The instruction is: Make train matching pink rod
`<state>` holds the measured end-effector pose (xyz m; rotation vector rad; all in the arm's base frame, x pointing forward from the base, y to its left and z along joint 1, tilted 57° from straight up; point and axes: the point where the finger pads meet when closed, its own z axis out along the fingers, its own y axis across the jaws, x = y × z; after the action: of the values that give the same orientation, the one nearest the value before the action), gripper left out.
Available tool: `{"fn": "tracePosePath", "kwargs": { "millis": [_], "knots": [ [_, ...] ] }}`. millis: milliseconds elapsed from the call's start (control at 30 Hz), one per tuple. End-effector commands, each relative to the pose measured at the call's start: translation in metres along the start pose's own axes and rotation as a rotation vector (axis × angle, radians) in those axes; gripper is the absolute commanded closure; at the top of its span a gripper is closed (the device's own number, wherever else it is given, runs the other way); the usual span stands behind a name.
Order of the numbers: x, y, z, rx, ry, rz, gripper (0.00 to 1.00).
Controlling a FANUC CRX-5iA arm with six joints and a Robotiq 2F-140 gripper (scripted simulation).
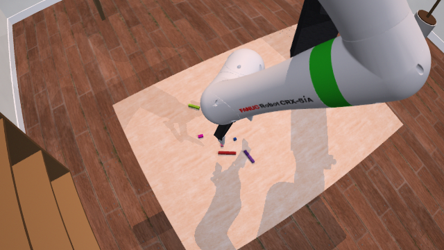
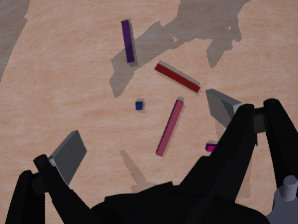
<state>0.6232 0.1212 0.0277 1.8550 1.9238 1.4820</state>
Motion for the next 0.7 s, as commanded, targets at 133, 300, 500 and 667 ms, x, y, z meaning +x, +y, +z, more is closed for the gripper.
{"fn": "tracePosePath", "kwargs": {
  "millis": [133, 300, 500, 667],
  "knots": [
    [-0.001, -0.006, -0.0032, 0.016, -0.009, 0.213, 0.0],
    [-0.001, -0.006, -0.0032, 0.016, -0.009, 0.213, 0.85],
    [-0.001, -0.006, -0.0032, 0.016, -0.009, 0.213, 0.85],
    [-0.001, -0.006, -0.0032, 0.016, -0.009, 0.213, 0.85]
  ]
}}
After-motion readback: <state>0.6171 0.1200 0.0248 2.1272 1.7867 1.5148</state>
